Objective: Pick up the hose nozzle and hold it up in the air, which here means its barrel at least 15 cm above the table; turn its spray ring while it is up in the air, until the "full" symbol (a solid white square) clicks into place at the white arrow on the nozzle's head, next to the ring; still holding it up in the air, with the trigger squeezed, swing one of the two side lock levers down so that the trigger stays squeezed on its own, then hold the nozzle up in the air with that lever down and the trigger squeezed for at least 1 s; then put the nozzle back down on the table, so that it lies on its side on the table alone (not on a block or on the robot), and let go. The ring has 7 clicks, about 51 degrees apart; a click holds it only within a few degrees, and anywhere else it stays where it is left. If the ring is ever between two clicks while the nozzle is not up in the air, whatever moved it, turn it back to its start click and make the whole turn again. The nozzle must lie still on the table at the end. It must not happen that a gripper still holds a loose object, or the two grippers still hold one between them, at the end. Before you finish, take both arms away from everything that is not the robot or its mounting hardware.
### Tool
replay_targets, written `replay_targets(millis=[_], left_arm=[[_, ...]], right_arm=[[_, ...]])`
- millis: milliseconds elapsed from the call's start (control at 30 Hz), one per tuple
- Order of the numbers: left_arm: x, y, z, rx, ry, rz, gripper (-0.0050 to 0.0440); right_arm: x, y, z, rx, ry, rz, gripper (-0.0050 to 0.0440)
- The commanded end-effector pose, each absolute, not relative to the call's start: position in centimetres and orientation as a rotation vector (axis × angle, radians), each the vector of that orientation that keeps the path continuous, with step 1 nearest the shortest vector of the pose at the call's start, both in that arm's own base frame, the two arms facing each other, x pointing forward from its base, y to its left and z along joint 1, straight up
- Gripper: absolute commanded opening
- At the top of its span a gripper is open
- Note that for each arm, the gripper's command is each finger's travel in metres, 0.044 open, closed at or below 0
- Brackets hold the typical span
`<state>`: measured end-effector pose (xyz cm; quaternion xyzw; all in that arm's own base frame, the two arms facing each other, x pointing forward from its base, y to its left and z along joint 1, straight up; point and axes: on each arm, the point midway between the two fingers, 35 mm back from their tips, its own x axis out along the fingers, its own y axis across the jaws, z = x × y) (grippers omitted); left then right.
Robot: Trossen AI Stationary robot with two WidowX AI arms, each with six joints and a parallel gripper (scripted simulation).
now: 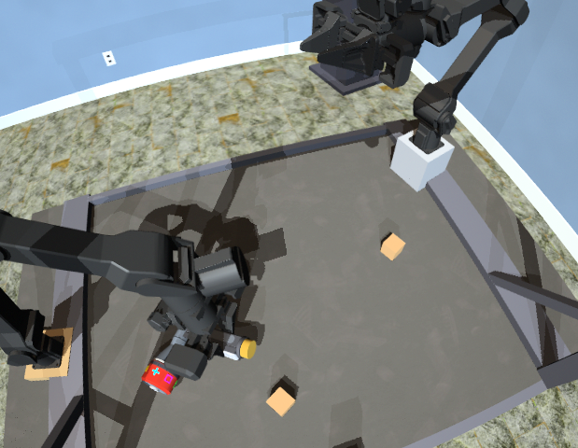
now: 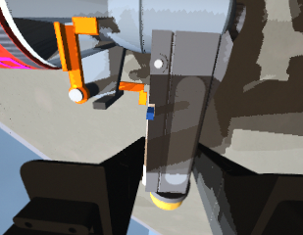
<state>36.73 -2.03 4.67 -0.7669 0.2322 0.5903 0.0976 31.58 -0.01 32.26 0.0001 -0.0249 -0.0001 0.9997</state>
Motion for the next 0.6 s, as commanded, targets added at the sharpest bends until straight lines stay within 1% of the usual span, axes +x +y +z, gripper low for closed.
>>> replay_targets(millis=[0, 567], left_arm=[[37.37, -2.10, 5.69, -2.277, 0.679, 1.731, 0.0167], [37.66, -2.30, 5.30, -2.225, 0.669, 1.782, 0.0167]], right_arm=[[31.46, -0.04, 32.99, -0.003, -0.067, -0.003, 0.0175], [31.46, -0.04, 32.99, -0.003, -0.067, -0.003, 0.0175]])
